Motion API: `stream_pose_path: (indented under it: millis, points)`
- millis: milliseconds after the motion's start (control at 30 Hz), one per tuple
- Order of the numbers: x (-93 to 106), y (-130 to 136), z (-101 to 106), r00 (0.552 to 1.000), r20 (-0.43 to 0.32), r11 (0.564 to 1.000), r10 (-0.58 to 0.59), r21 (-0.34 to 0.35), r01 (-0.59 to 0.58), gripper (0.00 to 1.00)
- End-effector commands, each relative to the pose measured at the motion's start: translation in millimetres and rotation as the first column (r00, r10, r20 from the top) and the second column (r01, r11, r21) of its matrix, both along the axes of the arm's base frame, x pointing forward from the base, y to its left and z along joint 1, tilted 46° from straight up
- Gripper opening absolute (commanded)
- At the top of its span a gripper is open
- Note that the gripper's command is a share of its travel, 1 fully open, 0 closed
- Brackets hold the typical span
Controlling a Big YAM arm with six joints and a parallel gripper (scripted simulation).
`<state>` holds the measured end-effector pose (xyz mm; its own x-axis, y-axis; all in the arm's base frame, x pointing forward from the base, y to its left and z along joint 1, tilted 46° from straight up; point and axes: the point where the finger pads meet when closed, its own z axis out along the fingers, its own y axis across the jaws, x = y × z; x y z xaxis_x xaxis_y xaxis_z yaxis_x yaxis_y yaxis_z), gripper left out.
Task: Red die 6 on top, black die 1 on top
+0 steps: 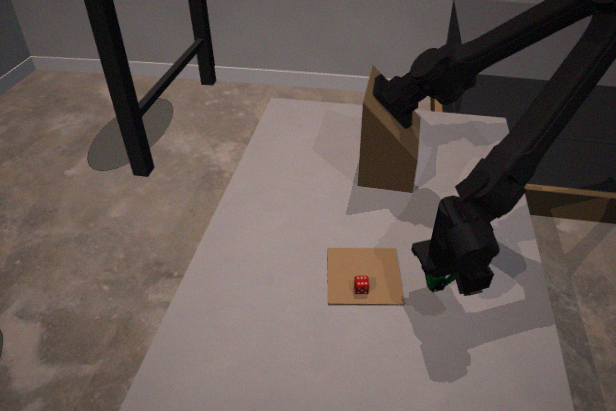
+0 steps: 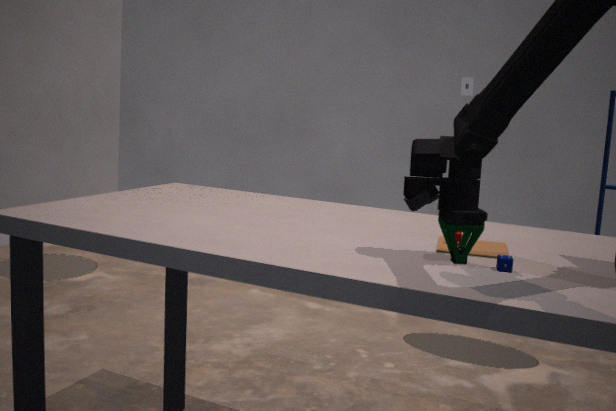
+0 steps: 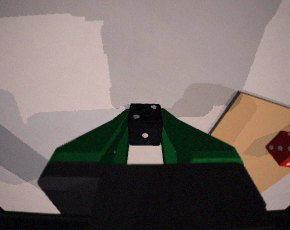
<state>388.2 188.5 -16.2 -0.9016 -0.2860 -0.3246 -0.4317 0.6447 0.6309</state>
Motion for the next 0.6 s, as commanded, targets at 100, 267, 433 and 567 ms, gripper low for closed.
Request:
stream_pose_path:
  millis: [100,267,433,567]
  points:
    - [12.9,-14,18,0.999,0.036,1.0,-0.022,0.005,0.022,0.2]
    - [18.2,-34,43,0.998,0.051,1.0,-0.021,0.007,0.021,0.2]
    - [17.3,-62,71,0.998,0.056,1.0,-0.021,0.005,0.021,0.2]
    - [16.9,-70,80,0.998,0.057,1.0,-0.021,0.004,0.021,0.2]
